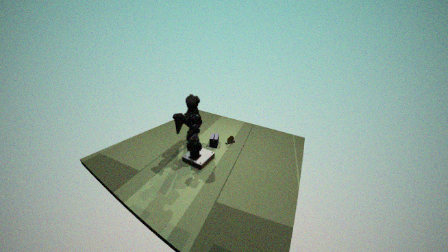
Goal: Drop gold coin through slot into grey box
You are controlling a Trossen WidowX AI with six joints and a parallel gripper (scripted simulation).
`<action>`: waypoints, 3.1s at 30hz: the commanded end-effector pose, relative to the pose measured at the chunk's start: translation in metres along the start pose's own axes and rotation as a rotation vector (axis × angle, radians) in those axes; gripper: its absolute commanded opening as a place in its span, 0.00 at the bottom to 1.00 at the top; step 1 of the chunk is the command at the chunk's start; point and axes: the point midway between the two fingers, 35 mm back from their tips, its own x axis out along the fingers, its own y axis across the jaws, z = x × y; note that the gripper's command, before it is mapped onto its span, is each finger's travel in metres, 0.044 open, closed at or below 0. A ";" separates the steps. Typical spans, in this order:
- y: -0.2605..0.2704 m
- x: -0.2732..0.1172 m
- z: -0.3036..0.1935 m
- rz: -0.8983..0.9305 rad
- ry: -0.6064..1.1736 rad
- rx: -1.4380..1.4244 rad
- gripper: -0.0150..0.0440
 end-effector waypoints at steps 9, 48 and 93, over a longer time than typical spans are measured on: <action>-0.013 0.007 0.058 0.222 -0.198 -0.083 0.53; 0.297 -0.217 0.168 1.002 -0.296 -0.909 0.53; 0.419 -0.219 0.069 0.966 -0.237 -1.051 0.53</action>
